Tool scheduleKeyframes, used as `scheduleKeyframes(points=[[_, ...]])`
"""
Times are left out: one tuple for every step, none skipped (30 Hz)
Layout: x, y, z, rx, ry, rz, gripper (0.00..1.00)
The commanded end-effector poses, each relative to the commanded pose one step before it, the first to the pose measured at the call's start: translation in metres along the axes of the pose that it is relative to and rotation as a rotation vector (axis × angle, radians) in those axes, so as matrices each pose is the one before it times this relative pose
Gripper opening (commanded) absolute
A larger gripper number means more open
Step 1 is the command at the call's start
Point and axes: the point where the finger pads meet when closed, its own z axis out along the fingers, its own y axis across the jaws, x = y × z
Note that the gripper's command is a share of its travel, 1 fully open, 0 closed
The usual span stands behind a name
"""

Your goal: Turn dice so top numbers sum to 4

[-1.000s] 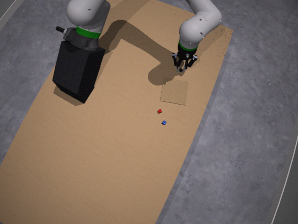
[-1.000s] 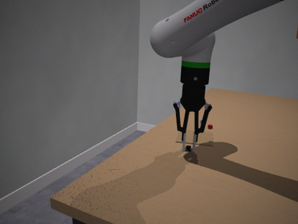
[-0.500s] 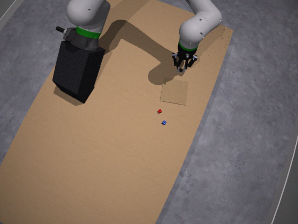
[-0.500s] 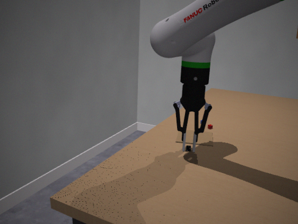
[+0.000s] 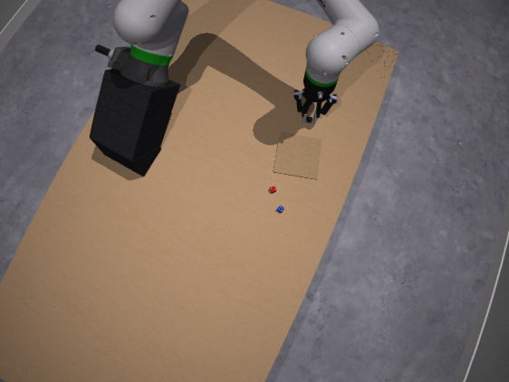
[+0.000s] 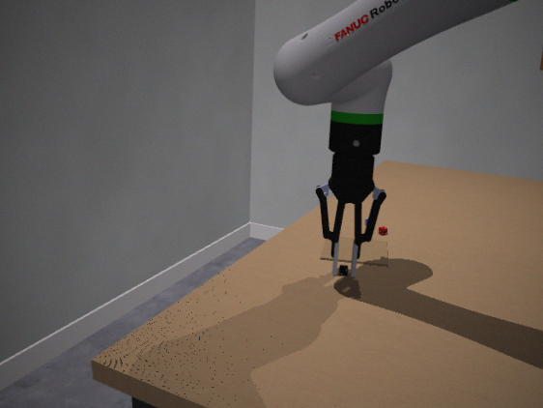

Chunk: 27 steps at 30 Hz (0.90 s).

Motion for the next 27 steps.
scheduleKeyframes(points=[[-0.00016, 0.00014, -0.00021, -0.00034, -0.00026, 0.00006, 0.19], [0.0, 0.0, 0.0, 0.0, 0.0, 0.0, 0.07], [0.0, 0.0, 0.0, 0.0, 0.0, 0.0, 0.07], [0.0, 0.0, 0.0, 0.0, 0.0, 0.0, 0.07], [0.0, 0.0, 0.0, 0.0, 0.0, 0.0, 0.07], [0.0, 0.0, 0.0, 0.0, 0.0, 0.0, 0.07], [0.0, 0.0, 0.0, 0.0, 0.0, 0.0, 0.07], [0.0, 0.0, 0.0, 0.0, 0.0, 0.0, 0.07], [0.0, 0.0, 0.0, 0.0, 0.0, 0.0, 0.07], [0.0, 0.0, 0.0, 0.0, 0.0, 0.0, 0.07], [0.0, 0.0, 0.0, 0.0, 0.0, 0.0, 0.07], [0.0, 0.0, 0.0, 0.0, 0.0, 0.0, 0.07], [0.0, 0.0, 0.0, 0.0, 0.0, 0.0, 0.07], [0.0, 0.0, 0.0, 0.0, 0.0, 0.0, 0.07], [0.0, 0.0, 0.0, 0.0, 0.0, 0.0, 0.07], [0.0, 0.0, 0.0, 0.0, 0.0, 0.0, 0.07], [0.0, 0.0, 0.0, 0.0, 0.0, 0.0, 0.07], [0.0, 0.0, 0.0, 0.0, 0.0, 0.0, 0.07], [0.0, 0.0, 0.0, 0.0, 0.0, 0.0, 0.07], [0.0, 0.0, 0.0, 0.0, 0.0, 0.0, 0.07], [0.0, 0.0, 0.0, 0.0, 0.0, 0.0, 0.07], [0.0, 0.0, 0.0, 0.0, 0.0, 0.0, 0.07], [0.0, 0.0, 0.0, 0.0, 0.0, 0.0, 0.07], [0.0, 0.0, 0.0, 0.0, 0.0, 0.0, 0.07], [0.0, 0.0, 0.0, 0.0, 0.0, 0.0, 0.07], [0.0, 0.0, 0.0, 0.0, 0.0, 0.0, 0.07], [0.0, 0.0, 0.0, 0.0, 0.0, 0.0, 0.07]])
